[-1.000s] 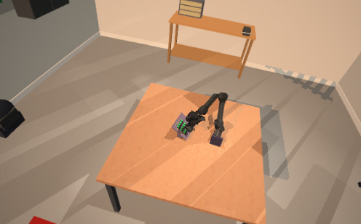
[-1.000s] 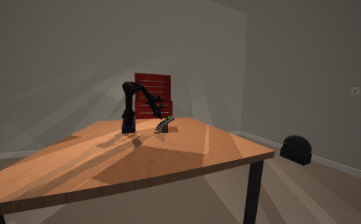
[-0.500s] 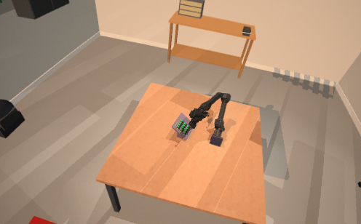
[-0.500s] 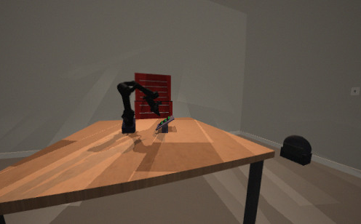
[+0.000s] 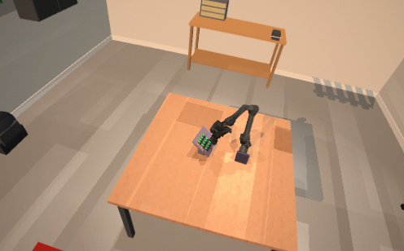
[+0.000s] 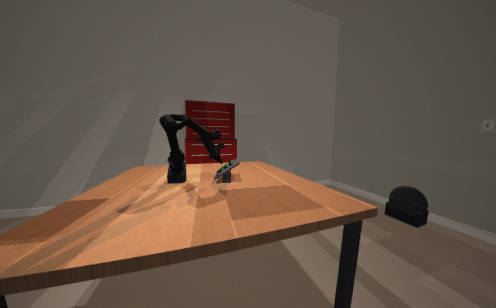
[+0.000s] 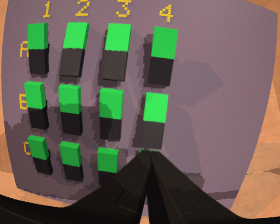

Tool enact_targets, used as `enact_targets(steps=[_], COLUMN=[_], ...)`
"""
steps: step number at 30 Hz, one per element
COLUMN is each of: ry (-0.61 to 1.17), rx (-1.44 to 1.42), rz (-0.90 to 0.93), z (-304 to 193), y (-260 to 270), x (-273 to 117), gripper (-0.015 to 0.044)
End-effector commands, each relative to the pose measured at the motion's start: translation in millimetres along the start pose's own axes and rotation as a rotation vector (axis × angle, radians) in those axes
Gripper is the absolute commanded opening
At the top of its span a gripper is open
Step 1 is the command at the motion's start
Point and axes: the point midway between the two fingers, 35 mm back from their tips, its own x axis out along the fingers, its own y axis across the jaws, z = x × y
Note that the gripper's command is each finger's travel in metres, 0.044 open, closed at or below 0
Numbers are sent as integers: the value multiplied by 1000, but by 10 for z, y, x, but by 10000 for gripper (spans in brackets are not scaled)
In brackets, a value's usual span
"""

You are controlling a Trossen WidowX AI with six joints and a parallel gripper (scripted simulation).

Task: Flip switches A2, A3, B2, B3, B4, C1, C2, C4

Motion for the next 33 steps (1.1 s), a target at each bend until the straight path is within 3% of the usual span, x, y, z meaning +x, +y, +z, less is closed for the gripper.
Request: enact_targets(steps=[1,33], ry=[-3,-3], rx=[-2,-1], rz=[-7,-7], z=[-5,-9], y=[-22,-24], x=[81,255], gripper=[0,0])
